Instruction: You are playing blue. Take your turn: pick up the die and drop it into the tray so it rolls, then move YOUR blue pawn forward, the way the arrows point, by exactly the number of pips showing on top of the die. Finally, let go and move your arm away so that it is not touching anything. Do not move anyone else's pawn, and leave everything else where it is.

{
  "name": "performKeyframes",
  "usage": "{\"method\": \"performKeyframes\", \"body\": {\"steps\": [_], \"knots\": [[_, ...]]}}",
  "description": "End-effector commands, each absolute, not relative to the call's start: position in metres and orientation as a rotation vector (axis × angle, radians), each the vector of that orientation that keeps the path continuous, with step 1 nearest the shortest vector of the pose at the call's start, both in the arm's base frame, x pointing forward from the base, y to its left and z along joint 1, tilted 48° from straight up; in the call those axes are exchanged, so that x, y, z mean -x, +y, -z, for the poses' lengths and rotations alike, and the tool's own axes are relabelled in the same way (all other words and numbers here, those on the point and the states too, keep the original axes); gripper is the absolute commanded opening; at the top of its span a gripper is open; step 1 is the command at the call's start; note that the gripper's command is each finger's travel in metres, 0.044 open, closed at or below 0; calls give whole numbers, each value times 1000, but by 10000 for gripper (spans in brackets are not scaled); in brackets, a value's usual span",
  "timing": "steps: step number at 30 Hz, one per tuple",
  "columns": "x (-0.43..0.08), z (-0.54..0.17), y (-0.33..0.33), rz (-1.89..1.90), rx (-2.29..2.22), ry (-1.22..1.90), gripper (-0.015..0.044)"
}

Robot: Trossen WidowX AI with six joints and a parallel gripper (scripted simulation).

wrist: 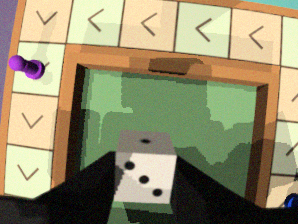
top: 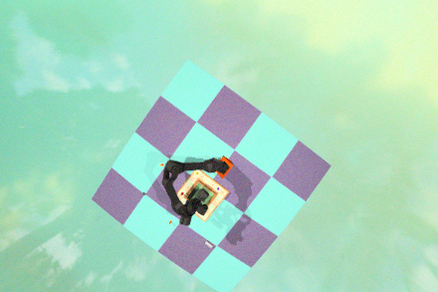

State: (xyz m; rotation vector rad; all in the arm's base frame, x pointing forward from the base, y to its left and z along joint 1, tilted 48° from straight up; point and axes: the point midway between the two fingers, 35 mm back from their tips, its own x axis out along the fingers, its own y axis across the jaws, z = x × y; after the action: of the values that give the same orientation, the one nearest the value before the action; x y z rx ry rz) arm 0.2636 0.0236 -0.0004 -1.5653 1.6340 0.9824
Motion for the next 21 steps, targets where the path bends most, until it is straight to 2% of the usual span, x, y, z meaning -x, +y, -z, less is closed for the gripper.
{"method": "performKeyframes", "body": {"steps": [1, 17, 21], "knots": [[-261, 2, 23, -1070, 1477, 1558, 0], [-261, 2, 22, -1262, 1249, 1157, 0], [-271, -37, 31, -1262, 1249, 1156, 0]]}}
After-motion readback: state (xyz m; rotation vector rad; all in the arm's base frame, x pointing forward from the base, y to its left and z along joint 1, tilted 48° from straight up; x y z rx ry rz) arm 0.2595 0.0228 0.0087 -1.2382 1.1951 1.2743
